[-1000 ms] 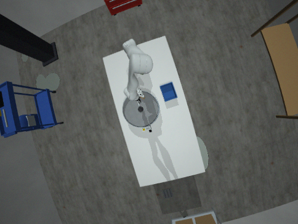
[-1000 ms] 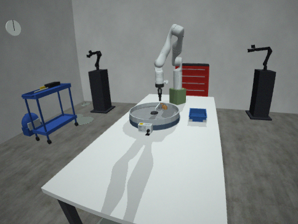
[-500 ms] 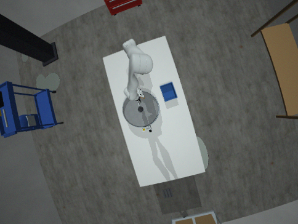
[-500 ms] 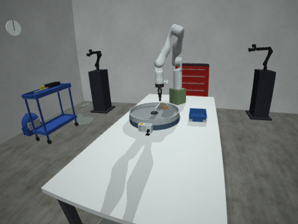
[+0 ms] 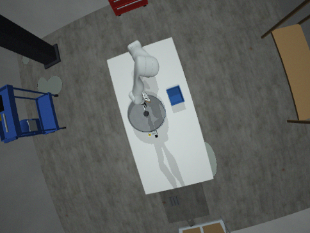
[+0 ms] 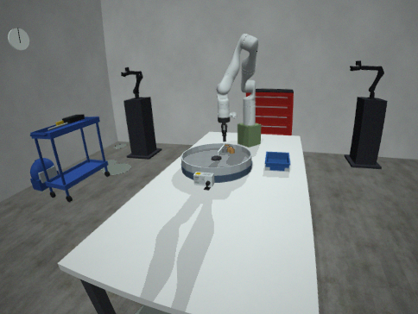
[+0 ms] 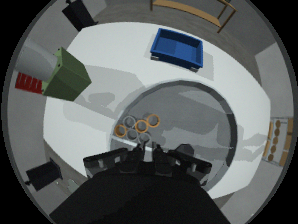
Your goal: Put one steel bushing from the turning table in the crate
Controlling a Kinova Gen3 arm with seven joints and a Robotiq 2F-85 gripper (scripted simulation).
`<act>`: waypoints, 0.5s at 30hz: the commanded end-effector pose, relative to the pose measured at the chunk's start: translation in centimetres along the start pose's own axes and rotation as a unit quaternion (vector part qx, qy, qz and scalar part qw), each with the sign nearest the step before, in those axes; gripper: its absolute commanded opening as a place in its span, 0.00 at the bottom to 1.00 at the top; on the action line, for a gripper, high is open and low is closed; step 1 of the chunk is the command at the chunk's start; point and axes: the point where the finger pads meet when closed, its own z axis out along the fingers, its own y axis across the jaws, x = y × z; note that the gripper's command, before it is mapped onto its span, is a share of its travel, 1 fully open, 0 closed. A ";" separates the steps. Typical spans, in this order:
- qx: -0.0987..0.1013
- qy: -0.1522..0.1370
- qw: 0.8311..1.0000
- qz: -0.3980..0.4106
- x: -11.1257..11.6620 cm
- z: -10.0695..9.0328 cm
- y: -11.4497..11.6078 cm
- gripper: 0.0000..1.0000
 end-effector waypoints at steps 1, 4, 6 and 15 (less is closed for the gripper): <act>-0.001 0.000 1.000 0.000 0.0 0.0 0.0 0.14; -0.001 0.000 1.000 0.000 0.0 0.0 0.0 0.14; -0.001 0.000 1.000 0.000 0.0 0.0 0.0 0.14; 0.000 0.000 1.000 0.000 0.0 1.5 0.0 0.14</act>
